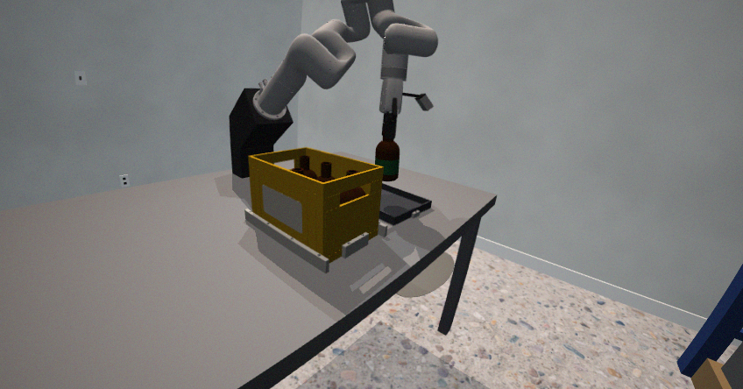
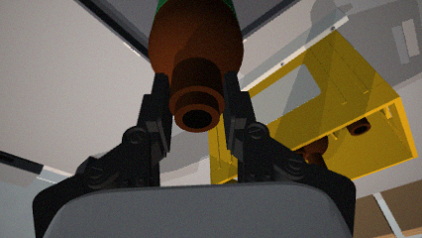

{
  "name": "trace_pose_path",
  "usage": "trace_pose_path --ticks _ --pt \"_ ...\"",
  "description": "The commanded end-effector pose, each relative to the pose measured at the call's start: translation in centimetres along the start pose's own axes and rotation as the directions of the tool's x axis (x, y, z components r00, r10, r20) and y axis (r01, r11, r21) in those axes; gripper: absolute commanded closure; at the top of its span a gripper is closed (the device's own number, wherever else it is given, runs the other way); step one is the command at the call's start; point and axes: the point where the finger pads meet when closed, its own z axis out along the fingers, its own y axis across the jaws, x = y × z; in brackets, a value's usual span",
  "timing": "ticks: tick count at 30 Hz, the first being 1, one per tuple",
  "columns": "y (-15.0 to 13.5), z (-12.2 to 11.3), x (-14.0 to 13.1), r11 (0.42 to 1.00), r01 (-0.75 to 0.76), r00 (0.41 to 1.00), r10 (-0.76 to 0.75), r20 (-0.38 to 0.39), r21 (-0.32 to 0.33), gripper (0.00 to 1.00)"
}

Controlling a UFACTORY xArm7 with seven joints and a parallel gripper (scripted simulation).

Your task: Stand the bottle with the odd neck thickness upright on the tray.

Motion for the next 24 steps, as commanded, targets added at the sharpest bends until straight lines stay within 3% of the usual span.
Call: trace_pose_path --ticks 1,24 --pt "0.0 1.1 0.1 1.000 0.000 1.000 0.000 -0.003 0.000 1.00" --pt "0.0 5.1 0.1 1.000 0.000 1.000 0.000 -0.003 0.000 1.00"
